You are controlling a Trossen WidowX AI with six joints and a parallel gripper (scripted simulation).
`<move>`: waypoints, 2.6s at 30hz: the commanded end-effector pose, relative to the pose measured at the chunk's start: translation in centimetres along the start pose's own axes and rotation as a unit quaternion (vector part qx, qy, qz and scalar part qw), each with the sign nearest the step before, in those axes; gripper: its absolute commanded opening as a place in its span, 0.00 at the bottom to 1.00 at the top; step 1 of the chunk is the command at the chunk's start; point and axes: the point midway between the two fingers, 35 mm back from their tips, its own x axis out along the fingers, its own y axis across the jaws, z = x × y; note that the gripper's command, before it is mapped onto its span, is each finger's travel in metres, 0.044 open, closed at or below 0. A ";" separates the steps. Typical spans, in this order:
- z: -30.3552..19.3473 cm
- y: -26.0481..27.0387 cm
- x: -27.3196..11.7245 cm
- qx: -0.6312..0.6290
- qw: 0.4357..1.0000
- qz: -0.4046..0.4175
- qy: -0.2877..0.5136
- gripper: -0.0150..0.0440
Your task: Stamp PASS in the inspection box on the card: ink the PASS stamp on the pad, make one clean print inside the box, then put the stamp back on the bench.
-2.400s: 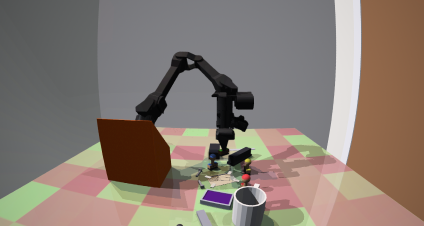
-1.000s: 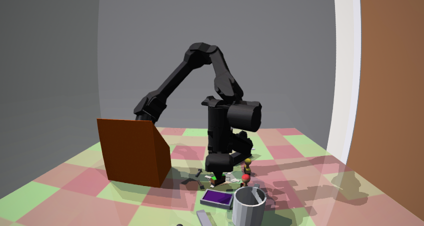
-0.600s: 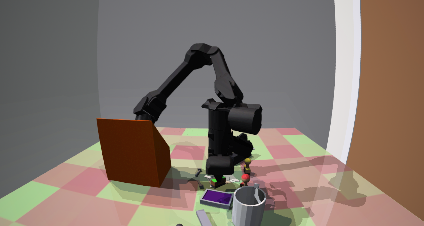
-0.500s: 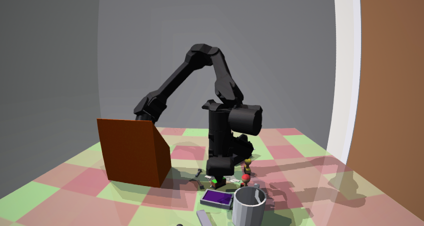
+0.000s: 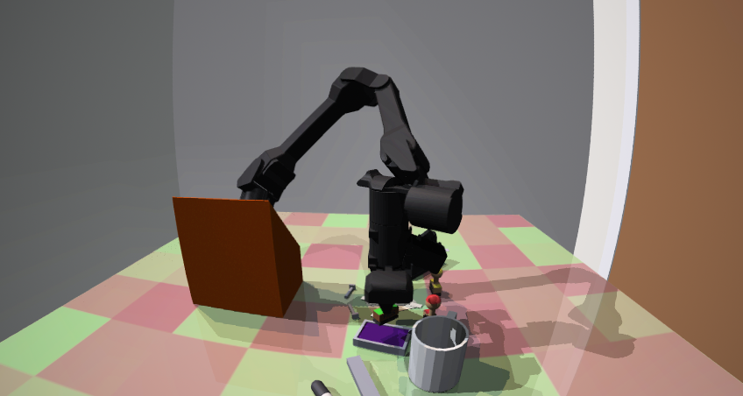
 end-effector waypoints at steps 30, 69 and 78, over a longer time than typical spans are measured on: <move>-0.2 0.1 2.4 0.002 1.000 0.004 0.001 0.25; -0.3 0.2 3.7 0.000 1.000 0.003 0.002 0.25; -0.3 0.2 3.8 0.000 1.000 0.003 0.002 0.25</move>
